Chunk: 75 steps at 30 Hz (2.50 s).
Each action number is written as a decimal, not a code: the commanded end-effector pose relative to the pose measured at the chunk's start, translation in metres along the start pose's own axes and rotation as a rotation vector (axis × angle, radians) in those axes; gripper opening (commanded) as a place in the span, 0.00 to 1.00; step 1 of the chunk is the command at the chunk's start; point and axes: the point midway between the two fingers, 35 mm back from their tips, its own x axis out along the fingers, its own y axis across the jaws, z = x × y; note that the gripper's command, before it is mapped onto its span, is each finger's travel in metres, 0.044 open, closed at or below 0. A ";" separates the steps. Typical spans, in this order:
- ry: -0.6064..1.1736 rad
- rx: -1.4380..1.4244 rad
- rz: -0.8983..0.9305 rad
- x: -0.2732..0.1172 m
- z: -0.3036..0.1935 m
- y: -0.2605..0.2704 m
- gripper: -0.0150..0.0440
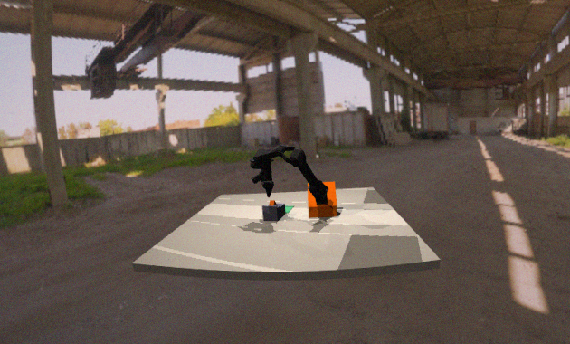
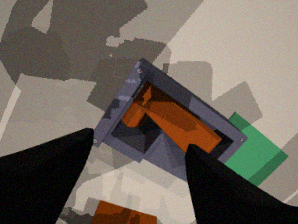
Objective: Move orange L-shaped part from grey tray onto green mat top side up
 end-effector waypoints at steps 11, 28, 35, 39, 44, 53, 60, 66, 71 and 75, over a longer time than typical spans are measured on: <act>0.014 -1.109 0.002 -0.004 -0.019 -0.053 0.73; 0.013 -1.144 0.004 0.027 -0.020 -0.054 0.73; 0.013 -1.144 0.003 0.036 -0.020 -0.055 0.73; 0.013 -1.144 0.003 0.042 -0.020 -0.055 0.73; 0.013 -1.144 0.003 0.050 -0.020 -0.055 0.73; 0.012 -1.144 0.004 0.065 -0.020 -0.054 0.73; 0.020 -1.147 0.005 0.071 -0.021 -0.054 0.68; 0.020 -1.147 0.005 0.071 -0.021 -0.054 0.48; 0.020 -1.147 0.005 0.071 -0.021 -0.054 0.43; 0.020 -1.147 0.005 0.071 -0.021 -0.054 0.35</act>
